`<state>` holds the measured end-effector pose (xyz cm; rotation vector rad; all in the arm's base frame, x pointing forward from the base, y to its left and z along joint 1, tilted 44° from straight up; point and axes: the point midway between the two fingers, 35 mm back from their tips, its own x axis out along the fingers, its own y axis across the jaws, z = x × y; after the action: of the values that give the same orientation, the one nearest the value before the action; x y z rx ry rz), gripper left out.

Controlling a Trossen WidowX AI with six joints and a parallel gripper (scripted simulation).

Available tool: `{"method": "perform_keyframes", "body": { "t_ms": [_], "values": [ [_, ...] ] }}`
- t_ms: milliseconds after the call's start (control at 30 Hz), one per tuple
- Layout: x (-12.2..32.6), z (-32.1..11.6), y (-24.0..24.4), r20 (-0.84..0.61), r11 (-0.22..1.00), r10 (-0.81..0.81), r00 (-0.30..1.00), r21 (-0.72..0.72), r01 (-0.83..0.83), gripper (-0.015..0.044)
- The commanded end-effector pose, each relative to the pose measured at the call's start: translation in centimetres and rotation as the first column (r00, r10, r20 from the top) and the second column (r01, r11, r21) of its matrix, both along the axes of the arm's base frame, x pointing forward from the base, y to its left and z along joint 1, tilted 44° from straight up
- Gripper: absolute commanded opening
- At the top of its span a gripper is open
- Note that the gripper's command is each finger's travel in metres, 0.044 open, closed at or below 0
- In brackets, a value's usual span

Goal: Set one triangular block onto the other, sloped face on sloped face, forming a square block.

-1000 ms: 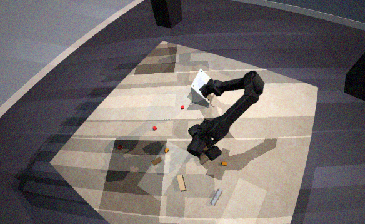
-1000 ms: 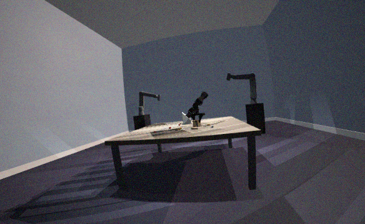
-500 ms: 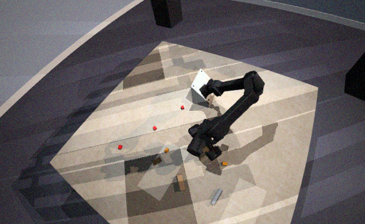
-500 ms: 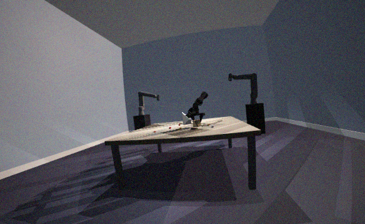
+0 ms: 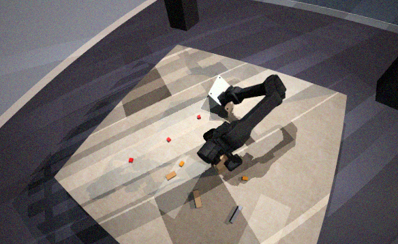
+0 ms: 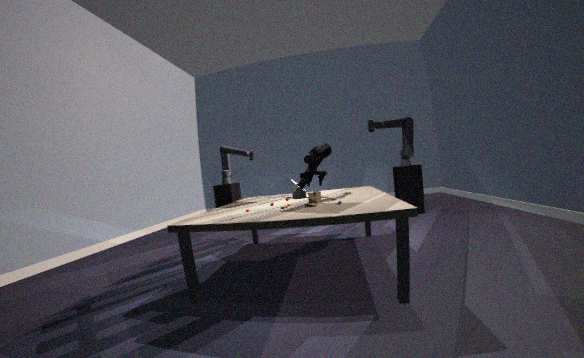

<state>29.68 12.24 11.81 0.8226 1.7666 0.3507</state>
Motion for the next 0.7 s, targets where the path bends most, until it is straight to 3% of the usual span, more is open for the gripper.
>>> {"method": "perform_keyframes", "body": {
  "t_ms": [0, 667],
  "values": [
    [0.23, 3.24, -3.10, 0.001, 1.000, 0.004, 1.000, 0.001, -0.004, 0.0440],
    [0.34, 2.76, -2.75, 0.002, 1.000, -0.007, 1.000, 0.002, 0.007, 0.0440]
  ]
}}
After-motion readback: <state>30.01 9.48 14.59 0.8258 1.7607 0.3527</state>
